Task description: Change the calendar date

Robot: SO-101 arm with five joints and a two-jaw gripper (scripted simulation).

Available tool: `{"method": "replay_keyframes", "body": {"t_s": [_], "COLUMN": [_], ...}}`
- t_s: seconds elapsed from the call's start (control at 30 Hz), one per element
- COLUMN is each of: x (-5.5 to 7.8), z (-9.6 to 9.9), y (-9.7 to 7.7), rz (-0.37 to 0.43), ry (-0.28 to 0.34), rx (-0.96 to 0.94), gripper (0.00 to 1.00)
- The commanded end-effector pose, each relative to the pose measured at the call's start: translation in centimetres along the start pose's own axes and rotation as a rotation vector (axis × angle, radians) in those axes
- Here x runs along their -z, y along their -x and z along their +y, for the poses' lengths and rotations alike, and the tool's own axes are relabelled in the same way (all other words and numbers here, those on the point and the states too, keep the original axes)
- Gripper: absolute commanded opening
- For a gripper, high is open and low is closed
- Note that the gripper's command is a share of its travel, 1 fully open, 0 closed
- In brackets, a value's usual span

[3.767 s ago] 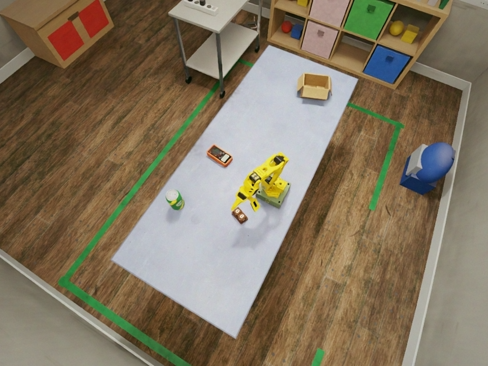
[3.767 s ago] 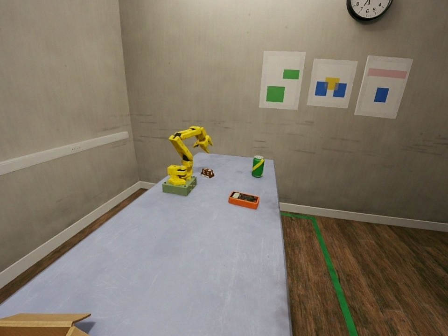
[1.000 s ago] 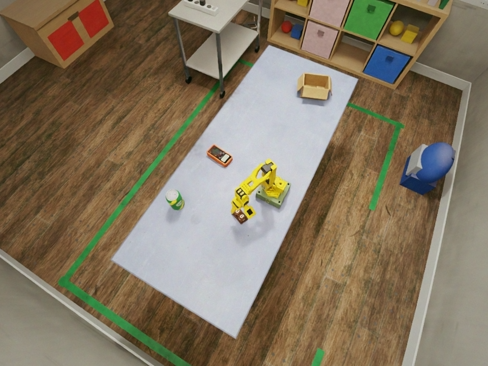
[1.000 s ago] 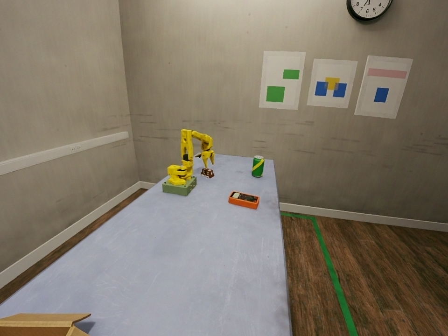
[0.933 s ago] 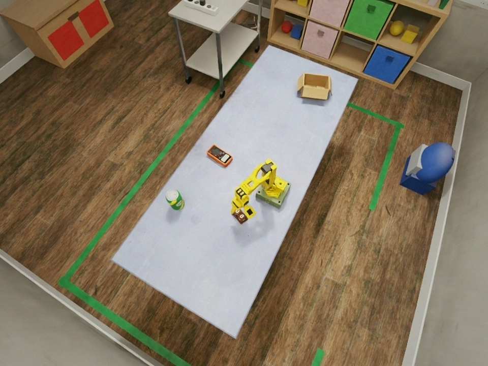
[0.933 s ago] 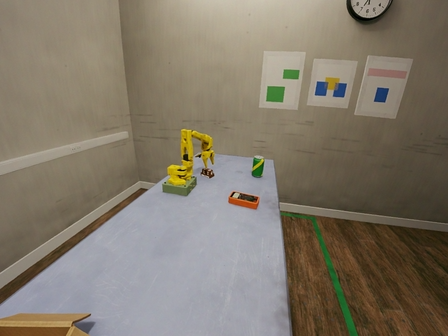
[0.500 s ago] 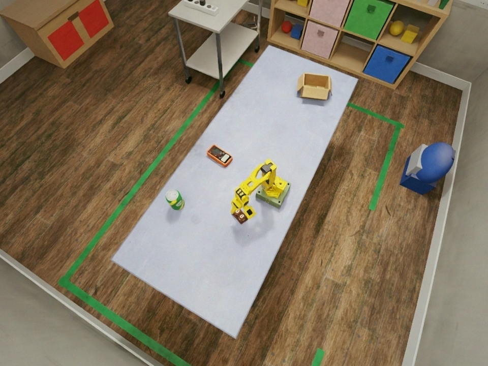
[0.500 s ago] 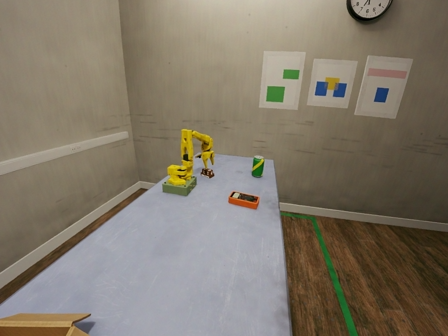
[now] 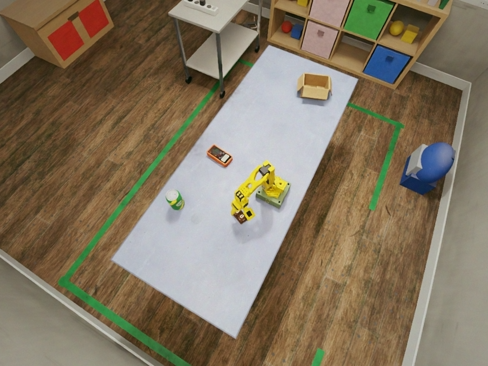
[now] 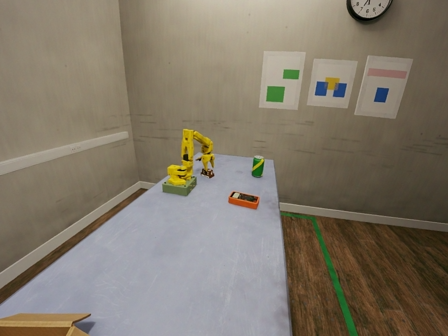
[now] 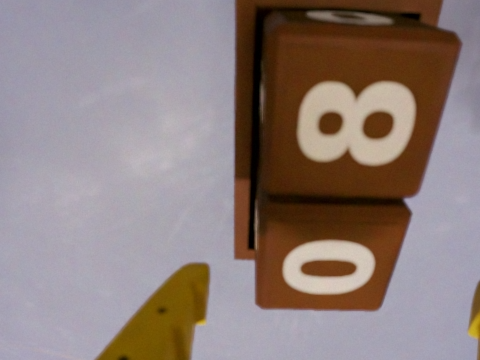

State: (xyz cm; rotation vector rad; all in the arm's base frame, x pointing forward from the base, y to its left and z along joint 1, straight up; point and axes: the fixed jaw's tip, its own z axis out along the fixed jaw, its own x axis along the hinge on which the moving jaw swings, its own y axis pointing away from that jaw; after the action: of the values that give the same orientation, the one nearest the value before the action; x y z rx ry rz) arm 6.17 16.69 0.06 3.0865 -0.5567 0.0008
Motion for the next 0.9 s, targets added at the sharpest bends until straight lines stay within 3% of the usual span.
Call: {"method": "replay_keyframes", "body": {"t_s": [0.0, 0.43, 0.87], "x": [-0.8, -1.9, -2.0], "z": [0.1, 0.2, 0.3], "y": [-0.2, -0.2, -0.2], "rz": [-0.001, -0.001, -0.001], "ry": [0.006, 0.006, 0.006], "rx": [-0.020, -0.020, -0.020], "gripper": [0.35, 0.35, 0.35]}}
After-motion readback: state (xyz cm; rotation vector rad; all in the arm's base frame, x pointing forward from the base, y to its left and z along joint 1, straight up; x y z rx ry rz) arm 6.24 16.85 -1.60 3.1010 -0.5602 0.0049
